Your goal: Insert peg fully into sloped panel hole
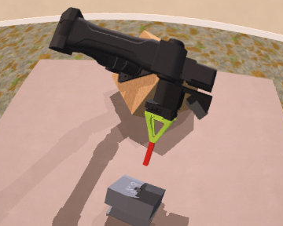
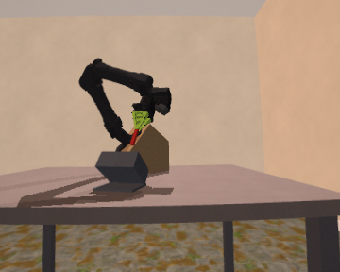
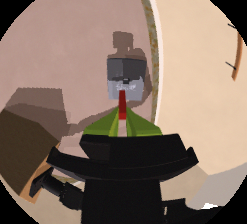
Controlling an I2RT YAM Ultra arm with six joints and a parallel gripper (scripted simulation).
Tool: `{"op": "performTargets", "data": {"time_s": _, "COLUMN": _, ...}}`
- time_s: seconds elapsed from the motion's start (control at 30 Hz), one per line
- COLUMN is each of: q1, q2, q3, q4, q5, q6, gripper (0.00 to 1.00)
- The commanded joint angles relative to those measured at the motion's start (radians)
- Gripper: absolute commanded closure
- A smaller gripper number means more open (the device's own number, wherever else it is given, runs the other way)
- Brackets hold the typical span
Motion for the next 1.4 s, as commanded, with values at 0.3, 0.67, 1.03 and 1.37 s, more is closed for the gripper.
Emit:
{"op": "performTargets", "data": {"time_s": 0.3, "q1": -0.004, "q2": -0.042, "q3": -0.018, "q4": 0.115, "q5": 0.031, "q6": -0.101, "gripper": 1.0}}
{"op": "performTargets", "data": {"time_s": 0.67, "q1": -0.019, "q2": -0.06, "q3": -0.038, "q4": 0.194, "q5": 0.037, "q6": -0.178, "gripper": 1.0}}
{"op": "performTargets", "data": {"time_s": 1.03, "q1": -0.035, "q2": -0.084, "q3": -0.065, "q4": 0.299, "q5": 0.041, "q6": -0.28, "gripper": 1.0}}
{"op": "performTargets", "data": {"time_s": 1.37, "q1": -0.046, "q2": -0.102, "q3": -0.087, "q4": 0.38, "q5": 0.044, "q6": -0.358, "gripper": 1.0}}
